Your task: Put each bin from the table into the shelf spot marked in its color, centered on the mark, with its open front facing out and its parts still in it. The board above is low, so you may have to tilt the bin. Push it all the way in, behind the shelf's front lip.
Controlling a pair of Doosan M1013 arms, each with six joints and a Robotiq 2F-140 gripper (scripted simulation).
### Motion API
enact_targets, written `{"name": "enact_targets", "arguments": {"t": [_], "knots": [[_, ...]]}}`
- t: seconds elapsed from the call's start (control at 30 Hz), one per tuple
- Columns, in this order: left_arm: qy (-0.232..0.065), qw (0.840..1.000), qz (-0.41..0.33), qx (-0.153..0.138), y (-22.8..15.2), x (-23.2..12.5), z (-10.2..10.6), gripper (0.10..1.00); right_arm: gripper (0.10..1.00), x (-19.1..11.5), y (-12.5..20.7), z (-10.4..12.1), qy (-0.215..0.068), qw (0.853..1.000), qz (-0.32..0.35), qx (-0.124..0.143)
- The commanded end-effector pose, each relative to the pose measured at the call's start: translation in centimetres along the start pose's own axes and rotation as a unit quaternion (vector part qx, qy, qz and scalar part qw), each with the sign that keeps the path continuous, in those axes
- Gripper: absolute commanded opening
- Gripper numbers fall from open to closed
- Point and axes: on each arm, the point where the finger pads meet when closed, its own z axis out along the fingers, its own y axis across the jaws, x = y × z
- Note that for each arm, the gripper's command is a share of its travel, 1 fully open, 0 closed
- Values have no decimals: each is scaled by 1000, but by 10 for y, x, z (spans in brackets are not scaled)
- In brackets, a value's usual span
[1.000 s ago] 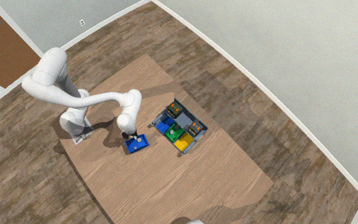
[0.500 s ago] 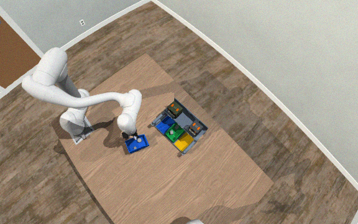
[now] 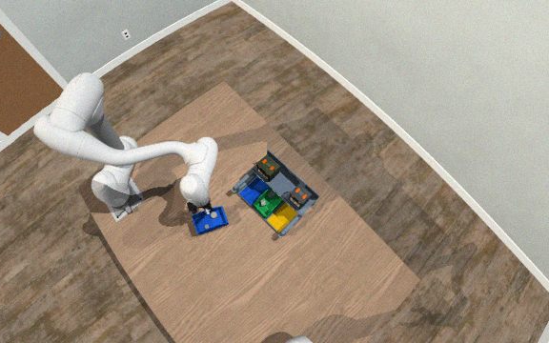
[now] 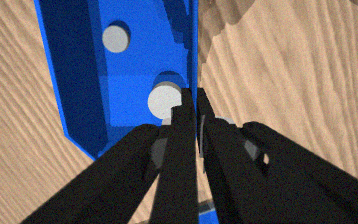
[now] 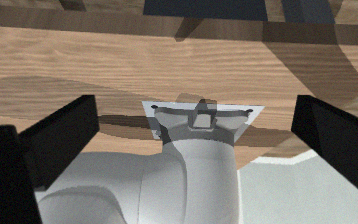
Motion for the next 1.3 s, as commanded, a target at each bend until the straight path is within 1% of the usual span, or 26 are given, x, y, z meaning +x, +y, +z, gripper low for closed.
{"name": "enact_targets", "arguments": {"t": [0.0,1.27], "knots": [[-1,1000,4,0,0,-1,-1,99,1000,0,0,0,1,1000,0,0],[-1,997,78,0,-6,-4,-1,99,1000,0,0,0,1,1000,0,0]]}}
